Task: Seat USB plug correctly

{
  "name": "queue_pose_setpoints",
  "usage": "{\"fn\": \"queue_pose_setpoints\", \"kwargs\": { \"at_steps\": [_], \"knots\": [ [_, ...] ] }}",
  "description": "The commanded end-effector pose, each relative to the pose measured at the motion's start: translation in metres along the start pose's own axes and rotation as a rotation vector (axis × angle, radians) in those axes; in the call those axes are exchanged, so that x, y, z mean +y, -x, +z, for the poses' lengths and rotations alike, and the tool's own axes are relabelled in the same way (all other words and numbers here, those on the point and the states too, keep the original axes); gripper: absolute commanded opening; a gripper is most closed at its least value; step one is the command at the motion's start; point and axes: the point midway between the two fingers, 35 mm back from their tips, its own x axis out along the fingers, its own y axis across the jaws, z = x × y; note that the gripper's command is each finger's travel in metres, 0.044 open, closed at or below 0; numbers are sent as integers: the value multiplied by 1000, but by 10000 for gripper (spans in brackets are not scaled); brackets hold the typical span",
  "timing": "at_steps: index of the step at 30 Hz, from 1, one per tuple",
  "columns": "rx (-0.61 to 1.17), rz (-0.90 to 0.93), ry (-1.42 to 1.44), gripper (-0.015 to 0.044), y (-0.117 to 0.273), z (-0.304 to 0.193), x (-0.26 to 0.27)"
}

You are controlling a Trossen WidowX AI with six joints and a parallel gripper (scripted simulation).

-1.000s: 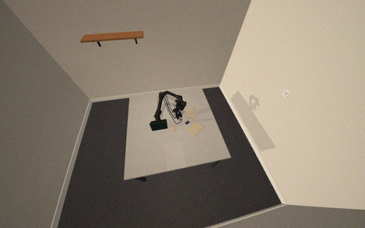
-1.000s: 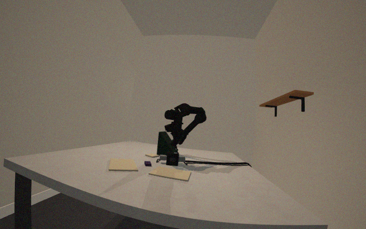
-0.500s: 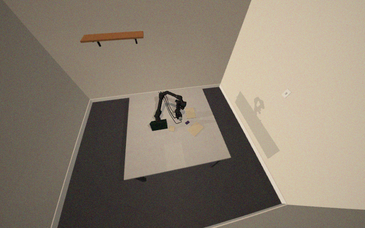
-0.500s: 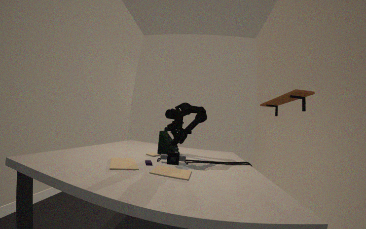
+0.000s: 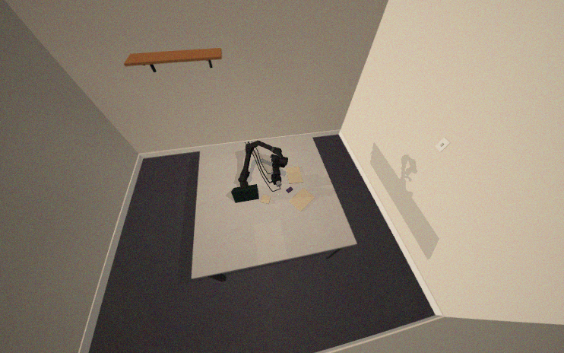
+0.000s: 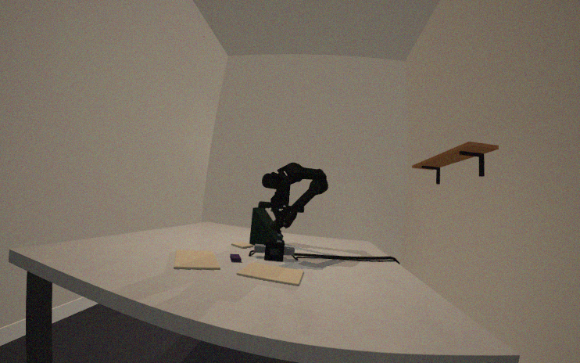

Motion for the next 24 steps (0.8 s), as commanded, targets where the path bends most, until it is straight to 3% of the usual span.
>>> {"fn": "queue_pose_setpoints", "kwargs": {
  "at_steps": [1, 24],
  "knots": [
    [0, 0, 111, 0, 0, 0, 0],
    [0, 0, 713, 0, 0, 0, 0]
  ]
}}
